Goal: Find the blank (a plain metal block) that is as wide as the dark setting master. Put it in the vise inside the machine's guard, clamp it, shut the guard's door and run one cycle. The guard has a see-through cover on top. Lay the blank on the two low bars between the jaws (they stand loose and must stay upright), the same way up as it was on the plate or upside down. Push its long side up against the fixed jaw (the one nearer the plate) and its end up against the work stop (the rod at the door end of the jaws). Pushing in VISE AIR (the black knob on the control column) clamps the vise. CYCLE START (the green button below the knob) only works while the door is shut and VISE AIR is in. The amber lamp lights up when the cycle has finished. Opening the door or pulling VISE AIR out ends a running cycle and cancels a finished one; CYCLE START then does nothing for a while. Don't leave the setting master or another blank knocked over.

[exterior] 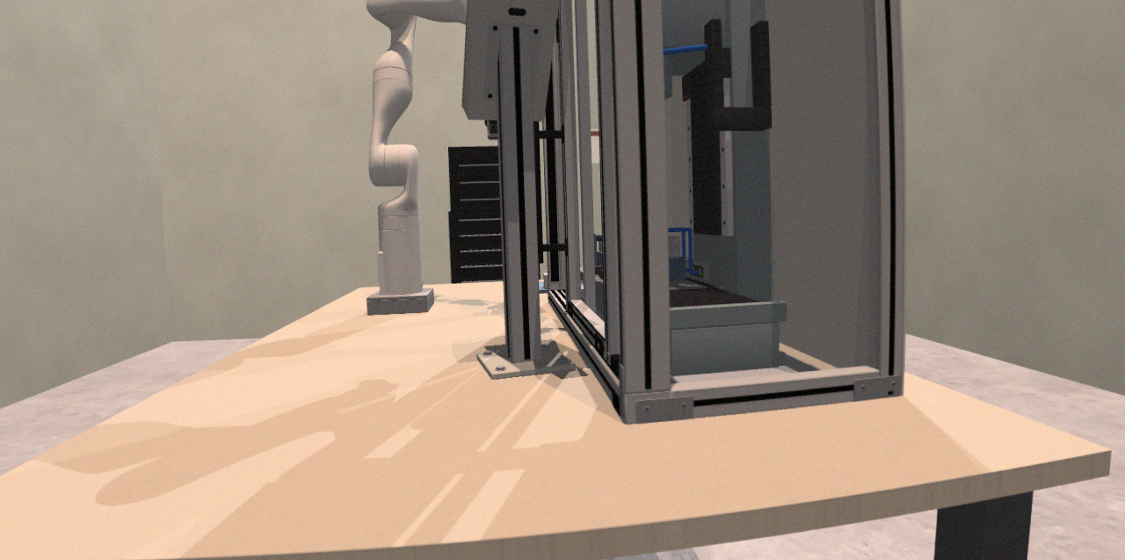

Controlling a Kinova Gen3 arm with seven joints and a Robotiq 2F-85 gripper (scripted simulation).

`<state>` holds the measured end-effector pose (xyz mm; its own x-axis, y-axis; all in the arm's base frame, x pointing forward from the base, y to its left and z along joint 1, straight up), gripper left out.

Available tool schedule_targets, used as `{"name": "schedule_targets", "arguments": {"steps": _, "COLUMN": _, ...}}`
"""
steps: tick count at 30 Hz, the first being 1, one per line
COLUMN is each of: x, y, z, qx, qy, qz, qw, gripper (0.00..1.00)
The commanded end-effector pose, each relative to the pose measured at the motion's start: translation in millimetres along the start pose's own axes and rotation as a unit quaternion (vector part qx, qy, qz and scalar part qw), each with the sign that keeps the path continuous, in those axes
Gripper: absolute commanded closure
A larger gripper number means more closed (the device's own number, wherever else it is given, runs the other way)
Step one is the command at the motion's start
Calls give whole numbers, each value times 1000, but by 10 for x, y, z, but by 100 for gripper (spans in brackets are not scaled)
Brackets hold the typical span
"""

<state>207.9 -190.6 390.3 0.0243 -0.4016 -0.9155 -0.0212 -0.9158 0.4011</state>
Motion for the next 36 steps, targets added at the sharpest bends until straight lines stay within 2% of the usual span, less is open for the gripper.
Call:
{"name": "schedule_targets", "arguments": {"steps": 1, "x": -25, "y": 18, "z": -18, "qx": -7, "qy": 4, "qz": 9, "qw": 1000, "gripper": 90}}
{"name": "schedule_targets", "arguments": {"steps": 2, "x": -25, "y": 18, "z": -18, "qx": -7, "qy": 4, "qz": 9, "qw": 1000, "gripper": 90}}
{"name": "schedule_targets", "arguments": {"steps": 3, "x": -72, "y": 46, "z": -6, "qx": -5, "qy": 5, "qz": 24, "qw": 1000, "gripper": 90}}
{"name": "schedule_targets", "arguments": {"steps": 7, "x": -315, "y": 225, "z": -13, "qx": -22, "qy": 20, "qz": 112, "qw": 993, "gripper": 90}}
{"name": "schedule_targets", "arguments": {"steps": 19, "x": -315, "y": 225, "z": -13, "qx": -22, "qy": 20, "qz": 112, "qw": 993, "gripper": 90}}
{"name": "schedule_targets", "arguments": {"steps": 24, "x": -579, "y": 451, "z": -15, "qx": -40, "qy": 38, "qz": 215, "qw": 975, "gripper": 90}}
{"name": "schedule_targets", "arguments": {"steps": 36, "x": -579, "y": 451, "z": -15, "qx": -40, "qy": 38, "qz": 215, "qw": 975, "gripper": 90}}
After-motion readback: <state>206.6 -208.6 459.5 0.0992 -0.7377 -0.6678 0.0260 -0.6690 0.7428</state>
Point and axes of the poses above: the point where the finger pads meet when closed, its own x axis out along the fingers, its own y axis across the jaws, z = x × y, the point moved 7 cm from there along -x, back along the fingers, and after that the axes turned 2 degrees about x, right-handed, at the moved point
